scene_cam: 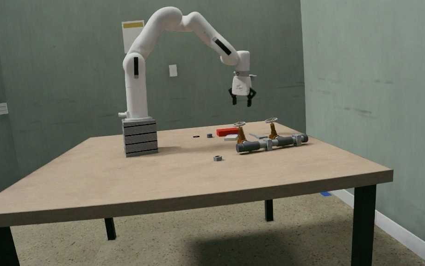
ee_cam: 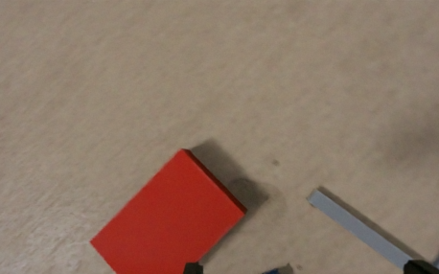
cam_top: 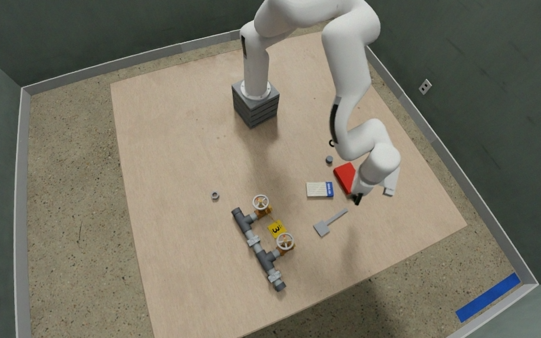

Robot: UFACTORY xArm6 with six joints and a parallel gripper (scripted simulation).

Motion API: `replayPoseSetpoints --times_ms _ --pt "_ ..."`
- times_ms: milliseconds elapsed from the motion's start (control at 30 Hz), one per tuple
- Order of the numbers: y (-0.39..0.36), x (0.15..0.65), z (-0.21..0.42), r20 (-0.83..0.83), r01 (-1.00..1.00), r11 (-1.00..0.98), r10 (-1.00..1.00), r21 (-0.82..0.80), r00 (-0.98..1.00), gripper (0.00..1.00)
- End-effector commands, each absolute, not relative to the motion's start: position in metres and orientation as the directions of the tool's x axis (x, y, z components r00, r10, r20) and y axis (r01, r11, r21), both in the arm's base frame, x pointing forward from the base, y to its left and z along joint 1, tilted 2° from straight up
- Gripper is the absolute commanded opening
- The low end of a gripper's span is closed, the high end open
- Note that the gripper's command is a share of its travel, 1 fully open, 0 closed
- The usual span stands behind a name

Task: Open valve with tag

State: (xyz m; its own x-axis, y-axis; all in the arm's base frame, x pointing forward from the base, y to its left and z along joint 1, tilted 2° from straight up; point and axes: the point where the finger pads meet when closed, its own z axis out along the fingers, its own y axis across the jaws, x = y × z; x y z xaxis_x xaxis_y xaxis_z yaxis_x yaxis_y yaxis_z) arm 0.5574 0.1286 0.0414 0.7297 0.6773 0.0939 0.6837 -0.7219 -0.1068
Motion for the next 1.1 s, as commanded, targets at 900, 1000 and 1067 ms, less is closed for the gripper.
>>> replayPoseSetpoints --times_ms 900,1000,1067 --pt "-0.163 0.539 0.064 0.047 -0.081 -0.997 -0.081 -0.008 0.996 1.0" --pt "-0.163 0.539 0.064 0.047 -0.081 -0.997 -0.081 -0.008 0.996 1.0" --pt "-0.163 0.539 0.064 0.047 -0.081 -0.997 -0.081 -0.008 0.996 1.0"
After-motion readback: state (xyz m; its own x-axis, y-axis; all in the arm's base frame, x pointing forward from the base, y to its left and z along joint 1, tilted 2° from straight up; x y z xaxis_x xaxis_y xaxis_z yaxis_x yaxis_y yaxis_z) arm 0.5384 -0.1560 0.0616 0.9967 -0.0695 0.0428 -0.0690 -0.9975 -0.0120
